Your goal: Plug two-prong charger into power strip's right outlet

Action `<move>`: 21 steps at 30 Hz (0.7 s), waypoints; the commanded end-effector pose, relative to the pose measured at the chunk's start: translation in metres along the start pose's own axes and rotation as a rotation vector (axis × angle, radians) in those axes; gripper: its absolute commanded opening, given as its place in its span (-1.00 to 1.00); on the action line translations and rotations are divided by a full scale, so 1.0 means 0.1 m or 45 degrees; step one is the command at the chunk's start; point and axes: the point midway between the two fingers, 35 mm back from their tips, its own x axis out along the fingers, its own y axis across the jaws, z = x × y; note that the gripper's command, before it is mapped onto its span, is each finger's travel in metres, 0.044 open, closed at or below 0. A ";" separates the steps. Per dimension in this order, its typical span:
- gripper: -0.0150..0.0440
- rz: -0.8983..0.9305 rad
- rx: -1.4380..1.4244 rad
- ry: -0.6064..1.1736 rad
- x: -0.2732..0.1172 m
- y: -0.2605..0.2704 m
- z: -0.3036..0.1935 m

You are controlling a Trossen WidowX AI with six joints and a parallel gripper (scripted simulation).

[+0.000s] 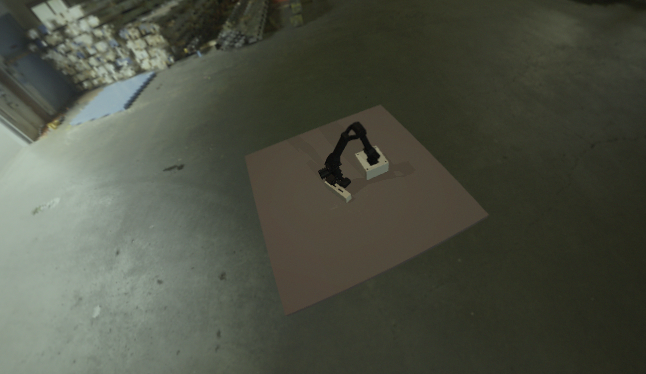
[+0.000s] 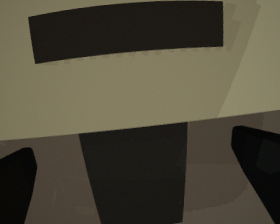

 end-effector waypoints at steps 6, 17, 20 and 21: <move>1.00 0.003 -0.008 -0.022 -0.01 0.00 -0.01; 1.00 0.002 -0.009 -0.031 0.00 0.00 -0.05; 1.00 0.002 -0.009 -0.031 0.00 0.00 -0.09; 1.00 0.002 -0.009 -0.031 0.00 0.00 -0.10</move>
